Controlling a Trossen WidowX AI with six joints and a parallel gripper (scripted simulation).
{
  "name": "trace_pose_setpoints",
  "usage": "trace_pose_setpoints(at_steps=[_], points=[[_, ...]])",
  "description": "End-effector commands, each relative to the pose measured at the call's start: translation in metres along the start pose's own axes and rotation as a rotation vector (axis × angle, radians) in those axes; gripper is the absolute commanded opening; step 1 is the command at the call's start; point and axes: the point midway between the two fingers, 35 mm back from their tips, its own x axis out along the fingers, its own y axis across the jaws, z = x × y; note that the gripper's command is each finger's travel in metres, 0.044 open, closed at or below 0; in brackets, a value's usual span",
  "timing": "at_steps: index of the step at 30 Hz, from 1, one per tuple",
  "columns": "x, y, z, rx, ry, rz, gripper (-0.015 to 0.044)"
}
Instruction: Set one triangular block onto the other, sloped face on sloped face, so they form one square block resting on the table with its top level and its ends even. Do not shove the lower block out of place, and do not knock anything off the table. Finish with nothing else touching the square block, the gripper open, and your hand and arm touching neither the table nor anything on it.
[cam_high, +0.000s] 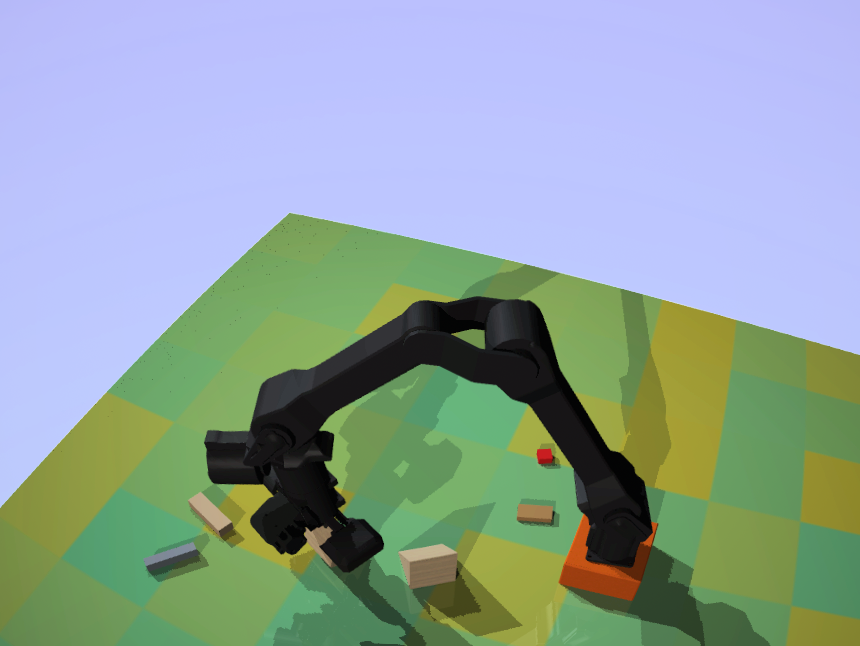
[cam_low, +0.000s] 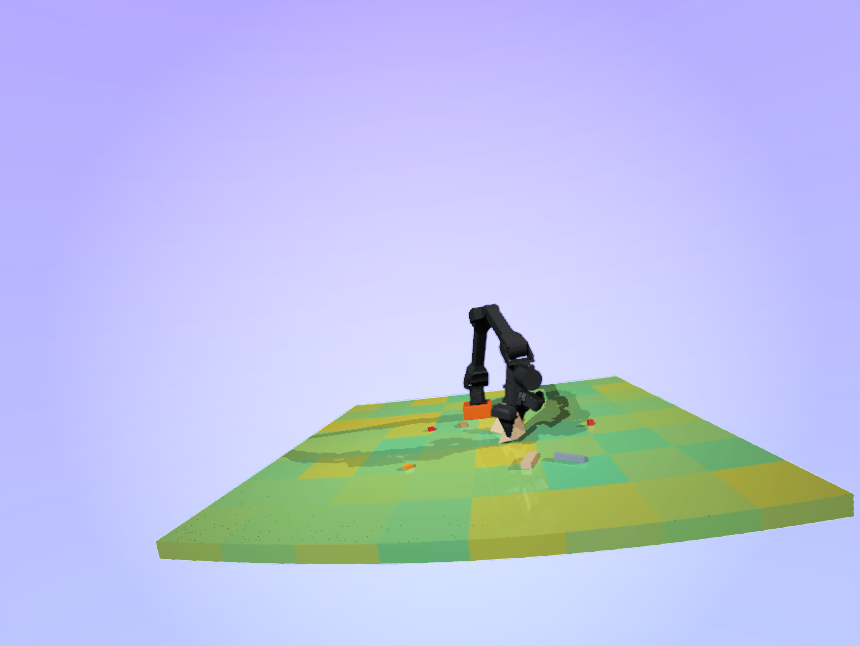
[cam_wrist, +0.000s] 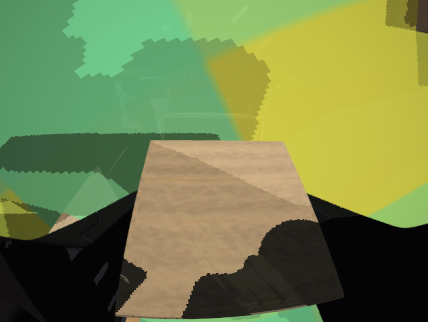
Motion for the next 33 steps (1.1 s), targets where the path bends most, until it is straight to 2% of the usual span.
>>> trace_pose_setpoints(at_steps=[1,33], points=[[-0.002,0.001,-0.009,-0.001,-0.105,0.001,0.0000],[0.001,0.000,-0.069,0.002,-0.946,0.000,0.0000]])
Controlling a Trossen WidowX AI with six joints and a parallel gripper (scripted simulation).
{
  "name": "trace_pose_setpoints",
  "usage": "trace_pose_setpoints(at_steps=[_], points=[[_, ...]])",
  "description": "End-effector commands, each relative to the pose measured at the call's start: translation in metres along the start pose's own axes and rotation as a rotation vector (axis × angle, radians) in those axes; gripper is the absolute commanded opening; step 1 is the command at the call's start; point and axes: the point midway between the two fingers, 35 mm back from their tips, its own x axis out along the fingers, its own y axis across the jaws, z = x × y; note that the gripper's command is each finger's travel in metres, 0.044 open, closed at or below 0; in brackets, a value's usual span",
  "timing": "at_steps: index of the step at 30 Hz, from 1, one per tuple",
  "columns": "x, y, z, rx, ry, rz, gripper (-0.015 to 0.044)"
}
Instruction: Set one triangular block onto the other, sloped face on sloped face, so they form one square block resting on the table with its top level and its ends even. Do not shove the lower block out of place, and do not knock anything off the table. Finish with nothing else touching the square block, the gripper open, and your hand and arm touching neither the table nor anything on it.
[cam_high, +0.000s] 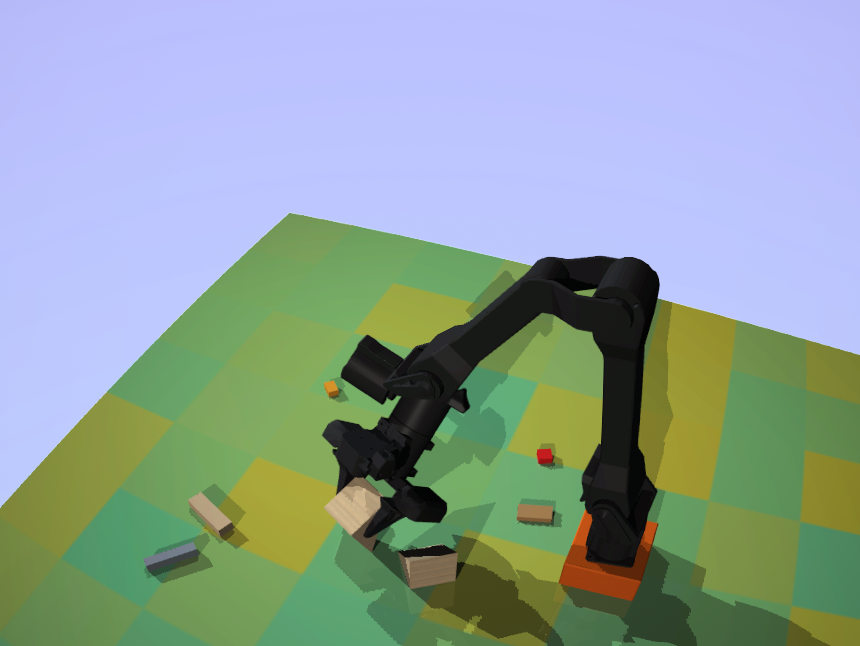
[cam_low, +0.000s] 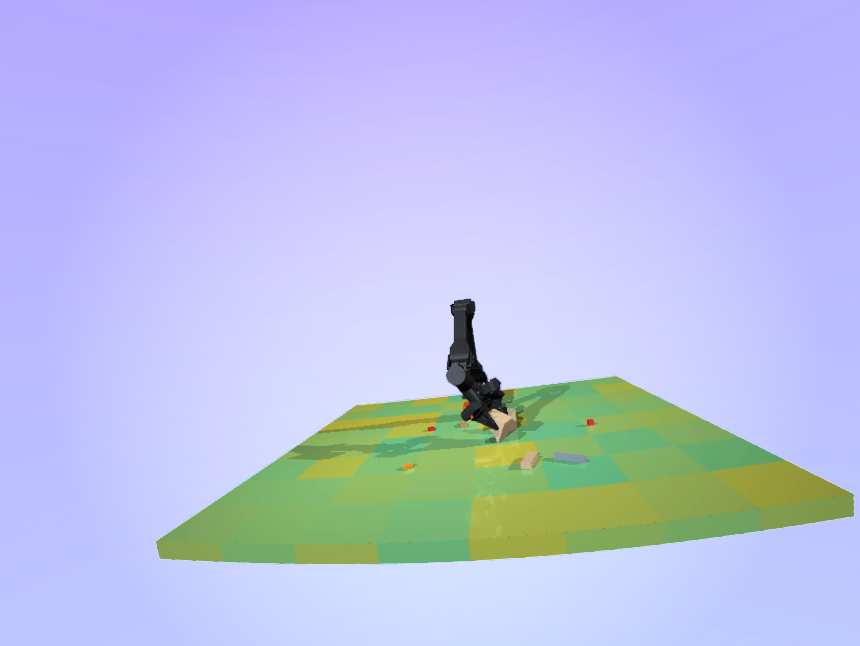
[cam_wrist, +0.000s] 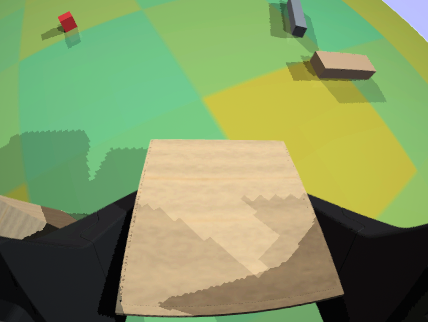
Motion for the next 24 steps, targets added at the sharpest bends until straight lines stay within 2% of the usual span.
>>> trace_pose_setpoints(at_steps=[1,4,5,21,24], points=[[-0.0042,0.0017,-0.0081,-0.002,-0.113,-0.001,0.0000],[-0.0061,0.0018,-0.0136,-0.002,-0.190,-0.001,0.0000],[-0.0038,-0.0007,-0.0061,-0.003,-0.105,-0.003,0.0026],[-0.0038,-0.0007,-0.0061,-0.003,-0.105,-0.003,0.0440],[-0.0038,-0.0007,-0.0061,-0.003,-0.105,-0.003,0.0440]])
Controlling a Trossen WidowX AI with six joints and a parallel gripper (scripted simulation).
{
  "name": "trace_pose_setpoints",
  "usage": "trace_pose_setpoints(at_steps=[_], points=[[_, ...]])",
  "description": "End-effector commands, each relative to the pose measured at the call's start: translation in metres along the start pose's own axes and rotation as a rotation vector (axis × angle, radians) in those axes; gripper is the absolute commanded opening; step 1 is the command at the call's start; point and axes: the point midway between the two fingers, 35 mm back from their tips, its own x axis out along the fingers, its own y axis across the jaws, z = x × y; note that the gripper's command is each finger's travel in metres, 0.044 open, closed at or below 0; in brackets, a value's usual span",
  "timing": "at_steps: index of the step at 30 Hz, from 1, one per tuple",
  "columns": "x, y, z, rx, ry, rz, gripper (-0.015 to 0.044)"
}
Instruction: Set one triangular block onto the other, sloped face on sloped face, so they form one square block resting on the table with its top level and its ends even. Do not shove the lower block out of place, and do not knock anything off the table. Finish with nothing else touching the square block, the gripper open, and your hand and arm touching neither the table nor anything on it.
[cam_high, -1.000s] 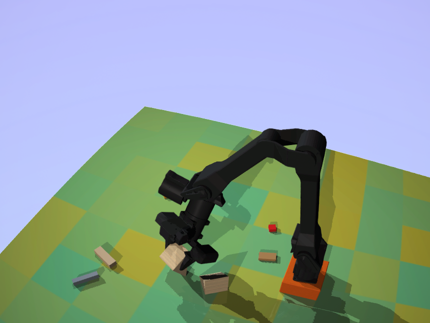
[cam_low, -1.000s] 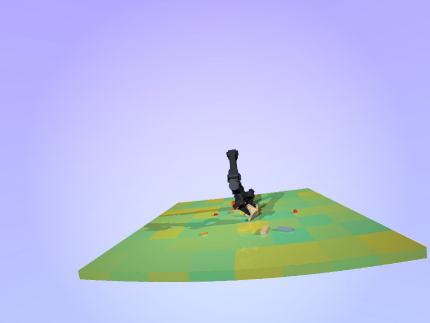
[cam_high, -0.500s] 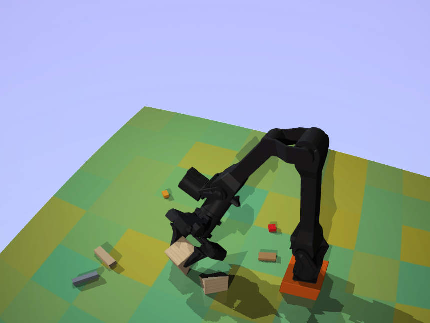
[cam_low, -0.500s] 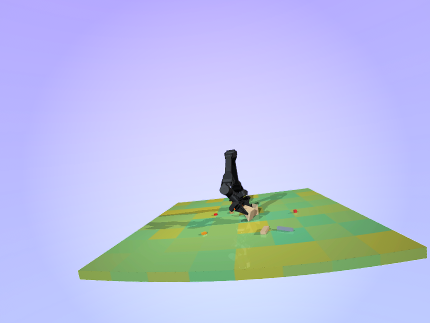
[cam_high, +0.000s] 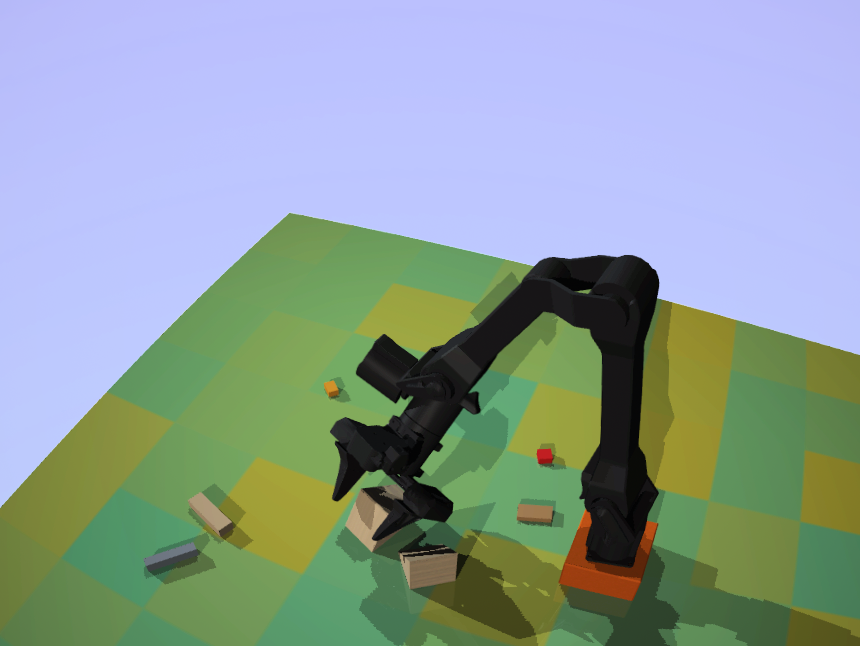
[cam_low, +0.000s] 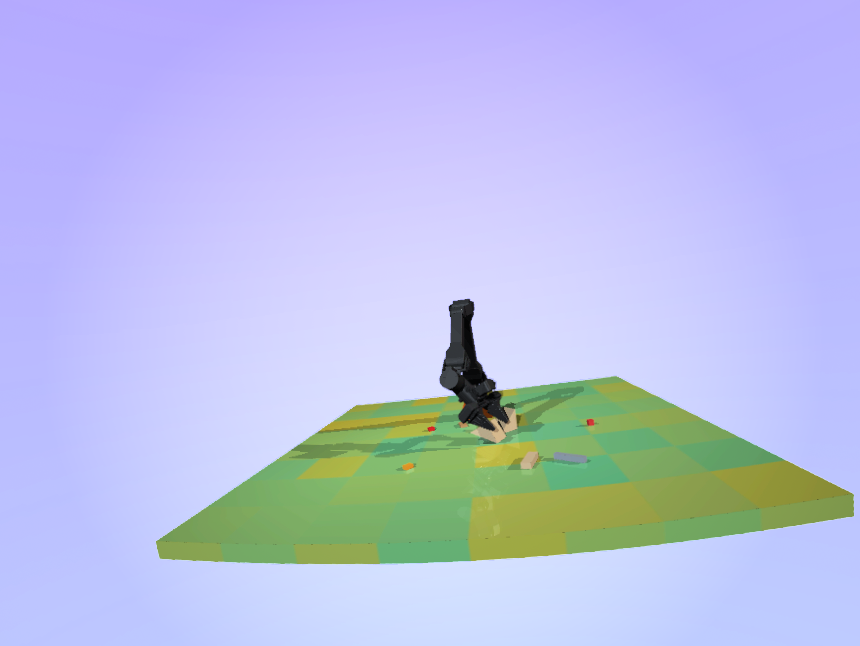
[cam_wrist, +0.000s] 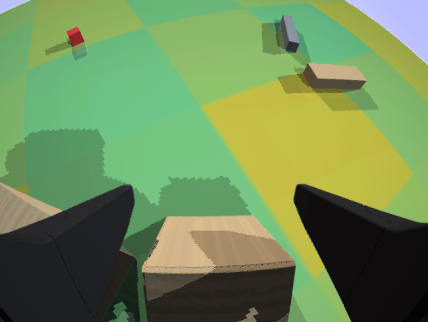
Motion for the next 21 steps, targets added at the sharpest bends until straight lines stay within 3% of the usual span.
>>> trace_pose_setpoints(at_steps=[1,9,16,21], points=[[0.000,-0.001,0.001,0.002,0.000,-0.001,0.0440],[-0.002,-0.001,0.003,0.002,0.000,-0.001,0.0440],[-0.067,-0.002,0.071,-0.001,0.000,-0.001,0.0440],[-0.070,-0.001,0.073,-0.001,0.000,-0.001,0.0440]])
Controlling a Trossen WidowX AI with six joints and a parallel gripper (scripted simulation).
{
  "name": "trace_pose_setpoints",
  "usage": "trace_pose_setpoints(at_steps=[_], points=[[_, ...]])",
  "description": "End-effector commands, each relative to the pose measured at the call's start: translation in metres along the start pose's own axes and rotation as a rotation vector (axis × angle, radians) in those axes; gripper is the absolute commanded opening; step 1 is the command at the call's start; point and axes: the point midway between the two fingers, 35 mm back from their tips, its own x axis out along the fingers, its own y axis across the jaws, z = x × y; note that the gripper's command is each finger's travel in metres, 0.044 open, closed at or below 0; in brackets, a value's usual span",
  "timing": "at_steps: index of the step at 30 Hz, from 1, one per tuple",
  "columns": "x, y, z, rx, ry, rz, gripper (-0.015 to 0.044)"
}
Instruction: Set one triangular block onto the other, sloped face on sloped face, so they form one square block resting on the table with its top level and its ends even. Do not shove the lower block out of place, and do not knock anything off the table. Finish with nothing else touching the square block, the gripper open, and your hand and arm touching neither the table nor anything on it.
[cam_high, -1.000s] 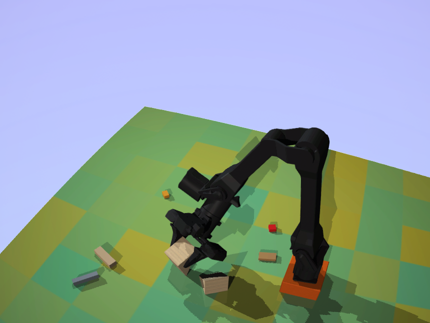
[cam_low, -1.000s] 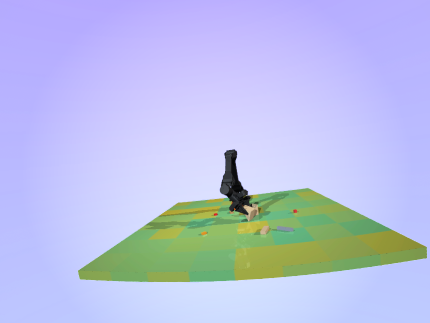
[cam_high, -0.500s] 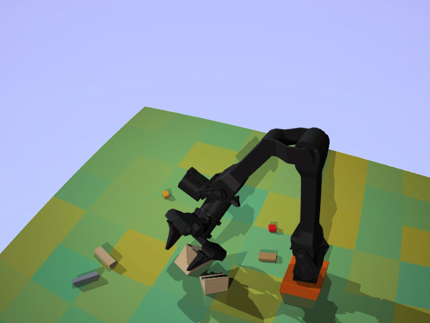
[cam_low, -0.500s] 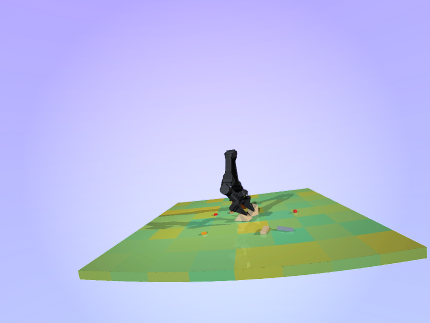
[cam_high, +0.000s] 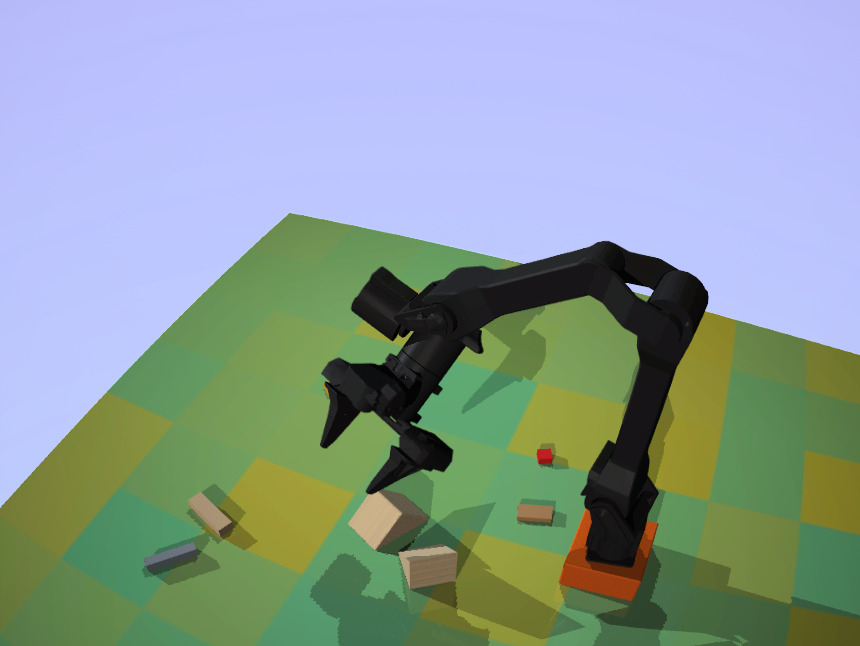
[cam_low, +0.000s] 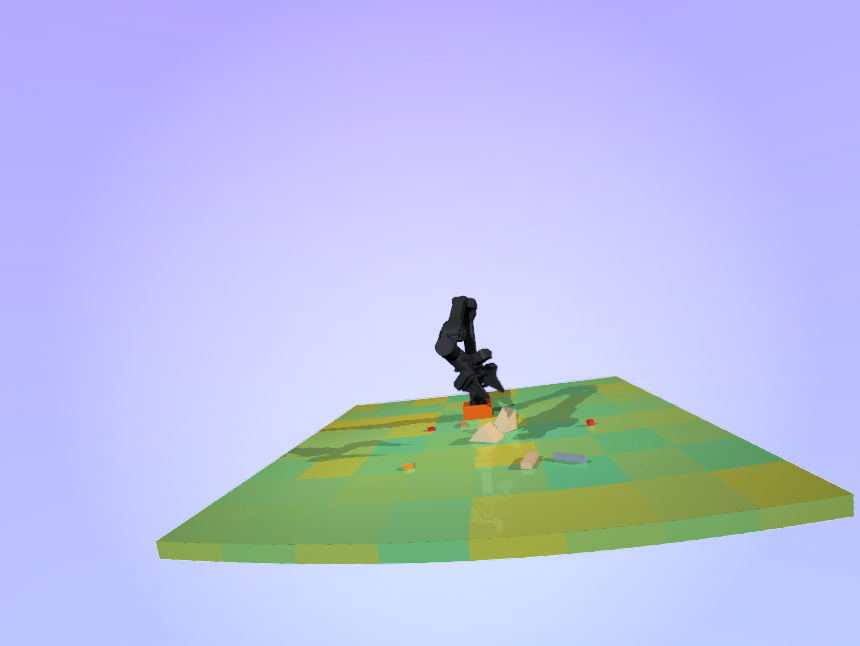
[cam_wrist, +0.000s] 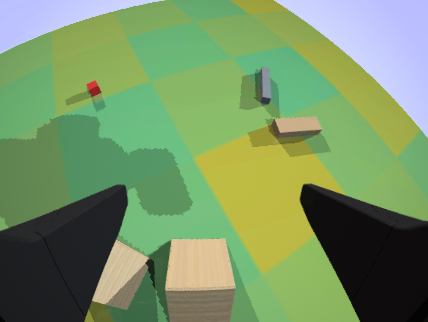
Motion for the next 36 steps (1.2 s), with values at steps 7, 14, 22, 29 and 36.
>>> trace_pose_setpoints(at_steps=[7,14,22,29,36], points=[[-0.010,-0.004,-0.025,0.566,0.024,-0.006,0.0440],[-0.024,-0.006,-0.063,1.449,0.042,-0.029,0.0440],[-0.039,-0.002,-0.097,2.265,0.041,-0.049,0.0440],[-0.047,0.002,-0.113,2.723,0.034,-0.056,0.0440],[-0.053,0.006,-0.124,3.144,0.026,-0.058,0.0440]])
